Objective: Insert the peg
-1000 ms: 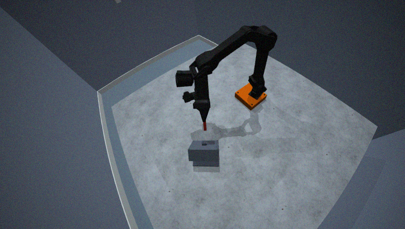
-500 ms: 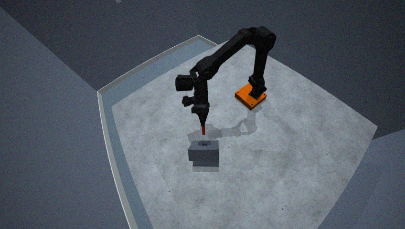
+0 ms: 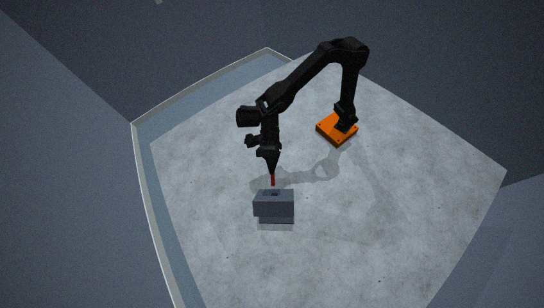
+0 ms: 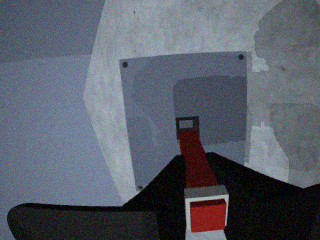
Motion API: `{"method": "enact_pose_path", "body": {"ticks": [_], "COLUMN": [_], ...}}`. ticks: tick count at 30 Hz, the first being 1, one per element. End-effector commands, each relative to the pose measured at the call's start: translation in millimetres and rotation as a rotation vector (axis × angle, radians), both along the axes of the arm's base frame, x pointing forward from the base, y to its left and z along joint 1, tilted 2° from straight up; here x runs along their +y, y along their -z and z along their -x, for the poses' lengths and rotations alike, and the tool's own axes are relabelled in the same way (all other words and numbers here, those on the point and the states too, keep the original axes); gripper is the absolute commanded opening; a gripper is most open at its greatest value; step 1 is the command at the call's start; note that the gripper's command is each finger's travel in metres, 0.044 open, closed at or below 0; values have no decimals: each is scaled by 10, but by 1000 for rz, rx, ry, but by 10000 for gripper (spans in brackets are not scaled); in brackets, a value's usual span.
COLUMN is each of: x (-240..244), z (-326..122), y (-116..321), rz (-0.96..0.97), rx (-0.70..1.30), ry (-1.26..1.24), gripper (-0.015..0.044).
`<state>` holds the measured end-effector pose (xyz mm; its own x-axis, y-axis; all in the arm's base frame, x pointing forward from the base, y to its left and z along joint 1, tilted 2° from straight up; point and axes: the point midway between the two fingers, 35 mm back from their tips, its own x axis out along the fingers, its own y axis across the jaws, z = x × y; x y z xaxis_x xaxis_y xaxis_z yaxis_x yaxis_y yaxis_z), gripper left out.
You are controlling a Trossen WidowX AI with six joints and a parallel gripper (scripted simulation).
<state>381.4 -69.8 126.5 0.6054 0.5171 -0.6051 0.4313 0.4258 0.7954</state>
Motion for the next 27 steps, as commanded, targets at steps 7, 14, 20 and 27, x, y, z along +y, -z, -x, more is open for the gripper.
{"method": "enact_pose_path", "body": {"ticks": [7,14,20,27], "x": [31,75,116,152], "z": [-5,-66,-109,-135], "y": [61,105,144,200], "rz": [-16,-17,-17,-18], "rx": [9,8,7,7], "ry": [4,4,4,4], "gripper": [0,0,0,0]}}
